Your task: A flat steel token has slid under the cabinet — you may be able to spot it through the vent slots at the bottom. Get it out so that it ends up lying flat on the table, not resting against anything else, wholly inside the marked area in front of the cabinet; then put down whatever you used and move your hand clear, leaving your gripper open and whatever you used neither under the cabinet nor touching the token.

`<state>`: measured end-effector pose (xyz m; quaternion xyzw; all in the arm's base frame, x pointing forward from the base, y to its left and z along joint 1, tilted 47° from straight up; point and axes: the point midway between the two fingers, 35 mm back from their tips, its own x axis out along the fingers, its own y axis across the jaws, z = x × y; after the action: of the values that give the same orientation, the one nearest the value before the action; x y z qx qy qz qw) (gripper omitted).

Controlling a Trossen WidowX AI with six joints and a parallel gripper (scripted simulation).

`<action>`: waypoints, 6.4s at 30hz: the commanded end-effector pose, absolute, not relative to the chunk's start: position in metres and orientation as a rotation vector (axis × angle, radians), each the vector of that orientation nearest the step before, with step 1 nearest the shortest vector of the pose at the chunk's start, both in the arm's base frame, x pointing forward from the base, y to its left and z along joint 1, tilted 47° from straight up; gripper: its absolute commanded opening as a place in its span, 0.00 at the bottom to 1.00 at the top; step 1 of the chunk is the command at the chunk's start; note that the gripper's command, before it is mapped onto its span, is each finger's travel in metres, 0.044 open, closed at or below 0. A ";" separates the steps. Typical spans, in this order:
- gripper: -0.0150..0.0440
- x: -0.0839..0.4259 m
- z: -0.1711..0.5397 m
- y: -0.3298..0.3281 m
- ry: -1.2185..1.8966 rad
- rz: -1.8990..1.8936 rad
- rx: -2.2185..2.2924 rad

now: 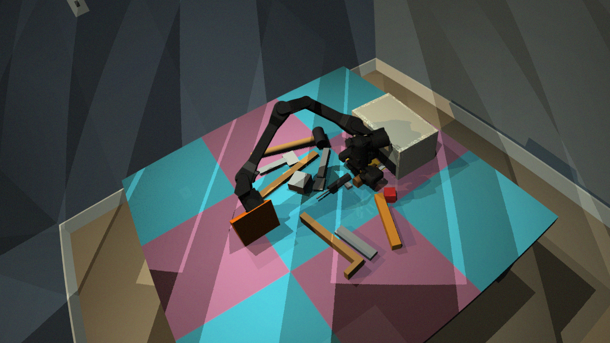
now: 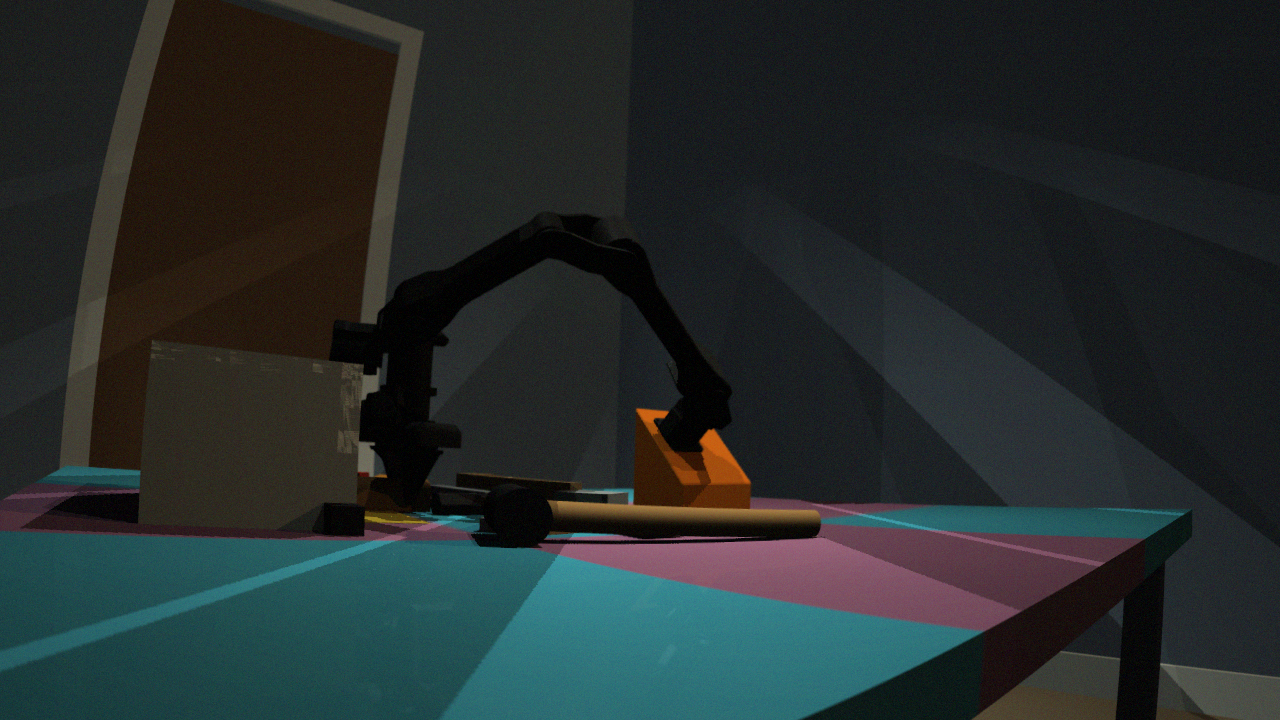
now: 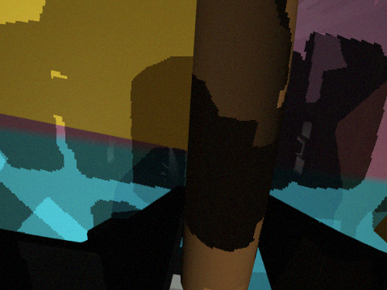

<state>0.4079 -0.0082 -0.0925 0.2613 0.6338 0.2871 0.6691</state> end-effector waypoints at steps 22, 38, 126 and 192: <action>0.25 0.405 -0.082 0.004 1.420 0.660 0.590; 0.25 0.391 -0.084 0.003 1.421 0.660 0.590; 0.25 0.299 -0.092 0.000 1.426 0.658 0.592; 0.25 0.230 -0.101 -0.007 1.422 0.662 0.583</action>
<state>0.2293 -0.0044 -0.0993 0.2628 0.6323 0.2914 0.6680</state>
